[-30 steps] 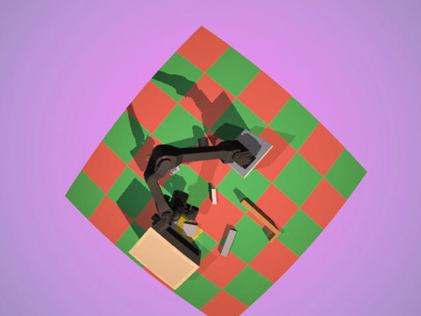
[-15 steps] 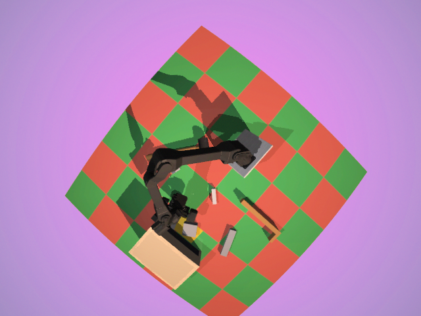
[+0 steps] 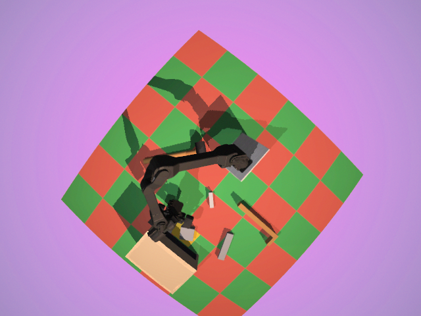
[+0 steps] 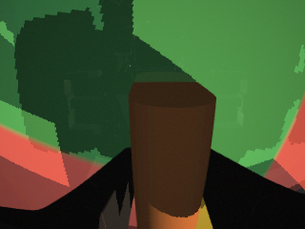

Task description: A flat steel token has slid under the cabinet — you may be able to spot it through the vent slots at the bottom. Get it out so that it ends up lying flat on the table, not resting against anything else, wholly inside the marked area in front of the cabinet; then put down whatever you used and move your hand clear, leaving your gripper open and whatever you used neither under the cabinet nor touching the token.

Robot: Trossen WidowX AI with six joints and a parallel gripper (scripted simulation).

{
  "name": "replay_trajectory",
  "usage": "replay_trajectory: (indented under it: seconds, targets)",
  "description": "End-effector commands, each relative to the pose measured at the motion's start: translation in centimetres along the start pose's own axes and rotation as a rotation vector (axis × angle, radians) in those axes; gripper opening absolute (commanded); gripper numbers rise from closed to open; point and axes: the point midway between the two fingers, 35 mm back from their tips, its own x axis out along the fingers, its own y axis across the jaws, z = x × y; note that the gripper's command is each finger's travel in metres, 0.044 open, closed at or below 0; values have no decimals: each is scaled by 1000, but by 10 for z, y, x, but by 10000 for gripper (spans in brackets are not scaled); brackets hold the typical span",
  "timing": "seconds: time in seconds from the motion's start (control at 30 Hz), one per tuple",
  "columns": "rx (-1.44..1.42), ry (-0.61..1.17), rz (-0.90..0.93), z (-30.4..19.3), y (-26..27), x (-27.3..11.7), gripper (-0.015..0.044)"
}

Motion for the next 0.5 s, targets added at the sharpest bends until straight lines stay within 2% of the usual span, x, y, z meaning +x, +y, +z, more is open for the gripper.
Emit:
replay_trajectory:
  seconds: [0.0,0.47]
  targets:
    - [12,10,0,-8,2,0,0]
    - [13,10,0,-18,2,0,0]
